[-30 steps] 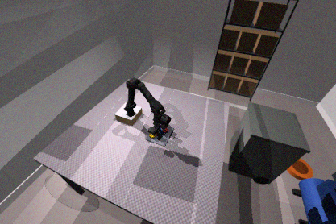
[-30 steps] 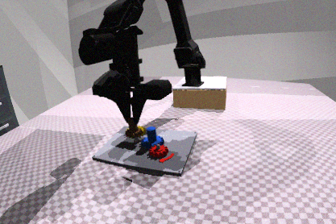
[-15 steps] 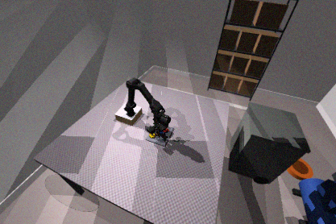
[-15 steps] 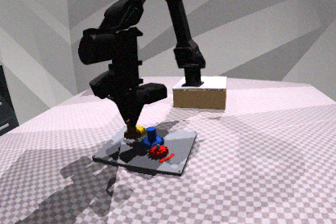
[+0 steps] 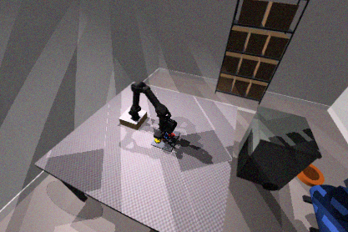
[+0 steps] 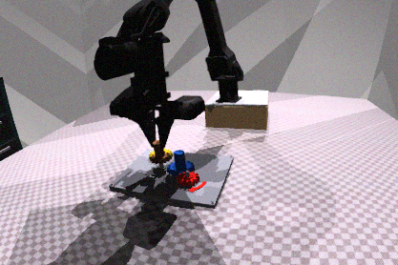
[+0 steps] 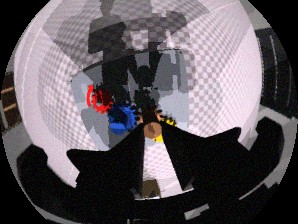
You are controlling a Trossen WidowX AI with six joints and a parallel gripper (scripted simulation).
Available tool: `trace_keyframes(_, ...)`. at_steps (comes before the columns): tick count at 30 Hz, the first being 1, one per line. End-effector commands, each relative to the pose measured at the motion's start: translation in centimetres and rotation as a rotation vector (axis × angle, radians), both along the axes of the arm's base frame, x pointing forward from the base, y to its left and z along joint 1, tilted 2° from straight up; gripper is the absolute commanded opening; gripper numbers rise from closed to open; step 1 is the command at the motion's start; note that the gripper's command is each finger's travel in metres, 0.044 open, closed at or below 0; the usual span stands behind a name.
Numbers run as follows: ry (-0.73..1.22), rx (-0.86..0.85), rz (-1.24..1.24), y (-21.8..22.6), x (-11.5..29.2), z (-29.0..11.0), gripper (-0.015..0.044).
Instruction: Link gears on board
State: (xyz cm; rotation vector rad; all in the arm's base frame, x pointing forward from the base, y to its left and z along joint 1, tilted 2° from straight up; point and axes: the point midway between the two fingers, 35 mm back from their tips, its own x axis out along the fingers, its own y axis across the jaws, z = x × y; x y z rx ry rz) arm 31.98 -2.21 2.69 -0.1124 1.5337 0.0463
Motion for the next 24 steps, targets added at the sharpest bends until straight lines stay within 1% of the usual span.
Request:
trace_keyframes(1, 0.005, -0.002, 0.104, 0.0, -0.1, 0.1, 0.0000)
trace_keyframes(4, 0.007, -0.004, 0.158, -0.1, 0.0, -0.4, 0.0000)
trace_keyframes(10, 0.006, -0.003, 0.115, -0.1, 0.1, -0.9, 0.0000)
trace_keyframes(14, 0.003, 0.000, 0.042, 0.0, 0.1, -1.0, 0.0000)
trace_keyframes(24, -0.008, 0.010, -0.230, -0.1, 0.0, -0.9, 0.0000)
